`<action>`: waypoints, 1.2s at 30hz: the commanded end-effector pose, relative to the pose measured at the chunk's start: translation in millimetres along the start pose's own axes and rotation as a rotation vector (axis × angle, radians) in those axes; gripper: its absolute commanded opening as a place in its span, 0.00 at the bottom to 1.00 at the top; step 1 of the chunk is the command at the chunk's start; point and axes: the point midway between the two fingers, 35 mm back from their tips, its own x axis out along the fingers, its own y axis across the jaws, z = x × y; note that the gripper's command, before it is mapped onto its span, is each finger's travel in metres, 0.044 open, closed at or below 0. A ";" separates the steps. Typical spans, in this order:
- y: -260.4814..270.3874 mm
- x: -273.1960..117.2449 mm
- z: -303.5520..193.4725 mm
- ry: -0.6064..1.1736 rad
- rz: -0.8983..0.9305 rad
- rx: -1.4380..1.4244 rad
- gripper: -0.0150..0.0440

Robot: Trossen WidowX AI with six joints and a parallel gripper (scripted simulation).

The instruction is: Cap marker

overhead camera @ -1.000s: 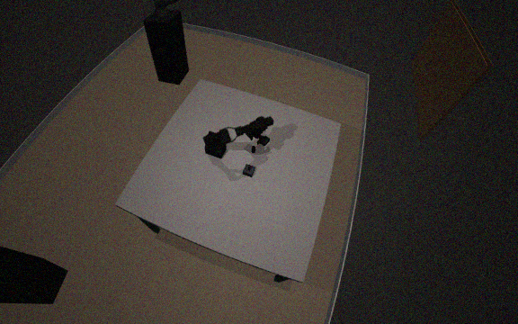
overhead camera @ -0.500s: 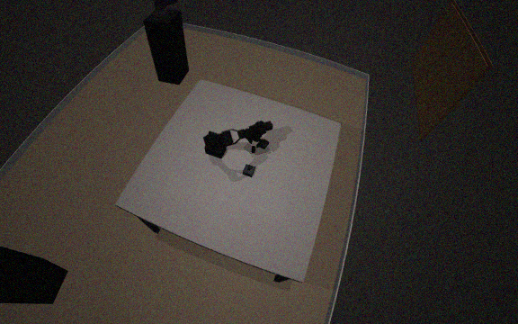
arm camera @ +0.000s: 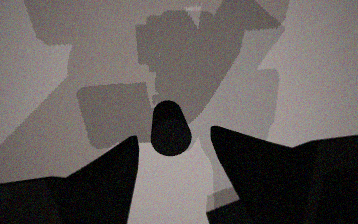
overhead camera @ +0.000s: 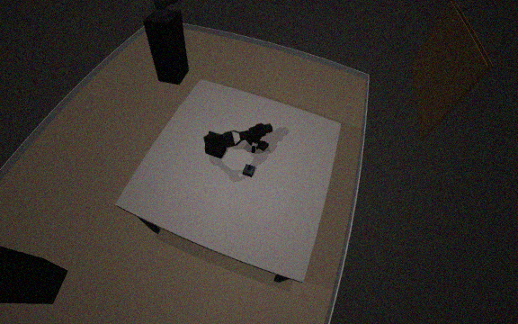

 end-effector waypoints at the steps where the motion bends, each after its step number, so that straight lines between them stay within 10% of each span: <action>1: 0.8 8.5 -1.2 0.007 0.000 -0.005 0.67; 22: 2.2 39.3 -2.8 0.010 -0.001 -0.005 0.67; 36: 2.3 38.8 -2.1 0.007 0.000 -0.005 0.34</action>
